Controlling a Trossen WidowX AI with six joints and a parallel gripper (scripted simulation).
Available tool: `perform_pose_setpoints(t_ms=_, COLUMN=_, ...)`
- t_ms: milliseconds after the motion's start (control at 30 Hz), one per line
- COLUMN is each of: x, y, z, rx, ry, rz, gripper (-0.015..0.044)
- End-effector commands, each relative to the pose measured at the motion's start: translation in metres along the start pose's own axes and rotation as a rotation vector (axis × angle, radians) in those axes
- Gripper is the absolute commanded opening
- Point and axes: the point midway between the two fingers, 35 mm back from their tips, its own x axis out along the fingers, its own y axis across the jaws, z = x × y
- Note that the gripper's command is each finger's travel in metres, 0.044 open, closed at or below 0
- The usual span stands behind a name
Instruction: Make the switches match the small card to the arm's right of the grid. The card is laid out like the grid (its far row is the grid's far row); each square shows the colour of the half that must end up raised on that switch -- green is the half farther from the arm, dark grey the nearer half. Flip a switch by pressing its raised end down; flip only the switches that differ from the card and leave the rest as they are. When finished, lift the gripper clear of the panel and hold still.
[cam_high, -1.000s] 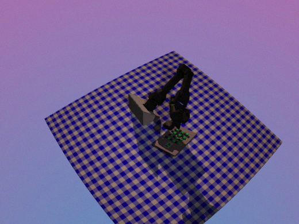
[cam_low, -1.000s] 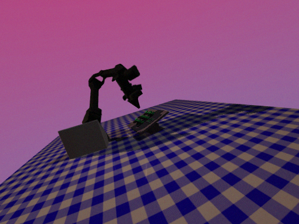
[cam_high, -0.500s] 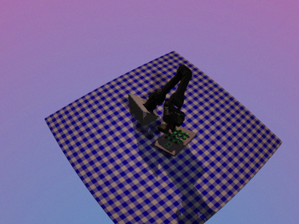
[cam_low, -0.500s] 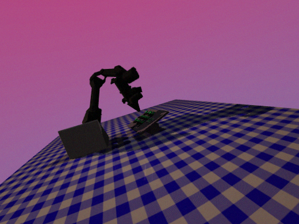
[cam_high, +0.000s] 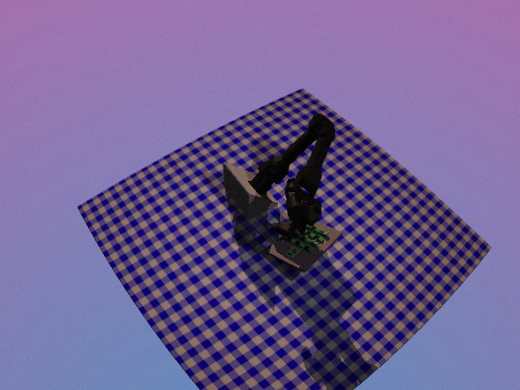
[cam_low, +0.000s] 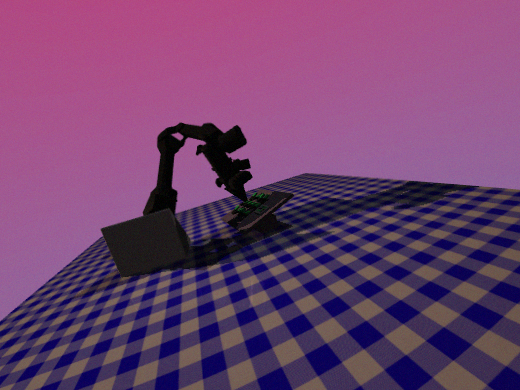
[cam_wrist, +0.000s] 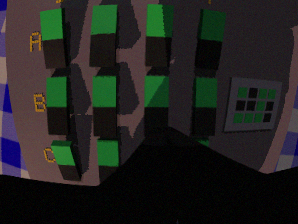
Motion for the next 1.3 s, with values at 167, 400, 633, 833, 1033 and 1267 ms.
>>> perform_pose_setpoints(t_ms=167, x=0.0133, y=0.0009, z=-0.0014, rx=0.008, ry=0.0, rz=0.005, gripper=0.0)
perform_pose_setpoints(t_ms=400, x=0.0136, y=0.0009, z=-0.0014, rx=0.008, ry=0.0, rz=0.005, gripper=0.0)
perform_pose_setpoints(t_ms=633, x=0.0136, y=0.0009, z=-0.0014, rx=0.008, ry=0.0, rz=0.005, gripper=0.0)
perform_pose_setpoints(t_ms=833, x=0.0136, y=0.0009, z=-0.0014, rx=0.008, ry=0.0, rz=0.005, gripper=0.0)
perform_pose_setpoints(t_ms=1033, x=0.0144, y=0.0009, z=-0.0014, rx=0.008, ry=0.0, rz=0.005, gripper=0.0)
perform_pose_setpoints(t_ms=1267, x=0.0153, y=0.0009, z=-0.0014, rx=0.008, ry=0.0, rz=0.005, gripper=0.0)
